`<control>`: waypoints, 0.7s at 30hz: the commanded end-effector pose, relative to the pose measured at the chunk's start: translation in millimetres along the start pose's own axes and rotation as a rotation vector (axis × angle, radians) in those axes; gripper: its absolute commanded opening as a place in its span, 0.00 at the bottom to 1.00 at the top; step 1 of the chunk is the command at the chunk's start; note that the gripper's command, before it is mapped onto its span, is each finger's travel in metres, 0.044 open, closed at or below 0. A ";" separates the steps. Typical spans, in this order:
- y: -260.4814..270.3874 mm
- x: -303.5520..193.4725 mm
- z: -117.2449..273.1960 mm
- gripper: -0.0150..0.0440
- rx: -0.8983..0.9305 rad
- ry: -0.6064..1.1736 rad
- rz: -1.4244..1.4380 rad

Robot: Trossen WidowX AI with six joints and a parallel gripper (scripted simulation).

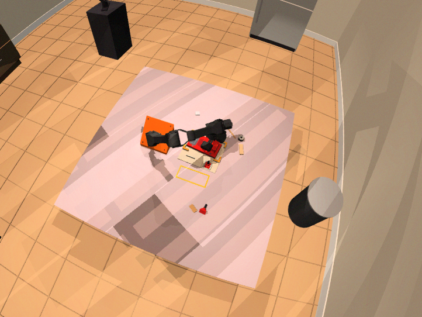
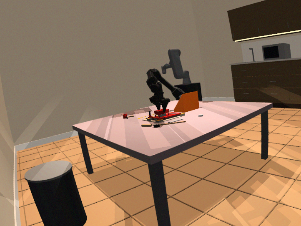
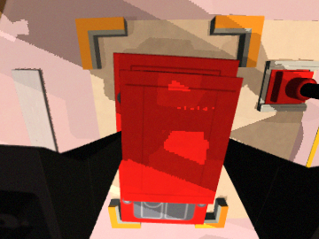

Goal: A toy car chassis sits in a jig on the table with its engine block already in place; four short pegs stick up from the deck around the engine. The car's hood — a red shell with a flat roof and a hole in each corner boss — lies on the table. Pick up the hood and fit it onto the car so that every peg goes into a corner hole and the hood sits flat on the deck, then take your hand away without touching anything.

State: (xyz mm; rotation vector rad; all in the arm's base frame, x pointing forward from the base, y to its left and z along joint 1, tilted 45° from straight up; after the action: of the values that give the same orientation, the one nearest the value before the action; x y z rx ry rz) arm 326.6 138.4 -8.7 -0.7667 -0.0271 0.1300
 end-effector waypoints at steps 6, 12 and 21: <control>-0.5 0.5 -3.7 0.25 -0.005 -0.003 0.006; -0.6 0.5 -6.3 0.25 -0.005 -0.003 0.006; -0.7 0.6 -10.1 0.25 -0.005 -0.004 0.006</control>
State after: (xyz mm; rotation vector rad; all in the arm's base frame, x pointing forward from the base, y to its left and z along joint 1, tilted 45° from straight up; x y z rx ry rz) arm 327.6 132.2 -14.5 -0.7683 -0.0280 0.1312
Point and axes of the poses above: the point midway between the two fingers, 35 mm back from their tips, its own z axis back along the fingers, its own y axis across the jaws, x = y × z, the point moved 5 cm from there along z, back along the fingers, and after that the axes turned 10 degrees about z, right-handed, at the moved point
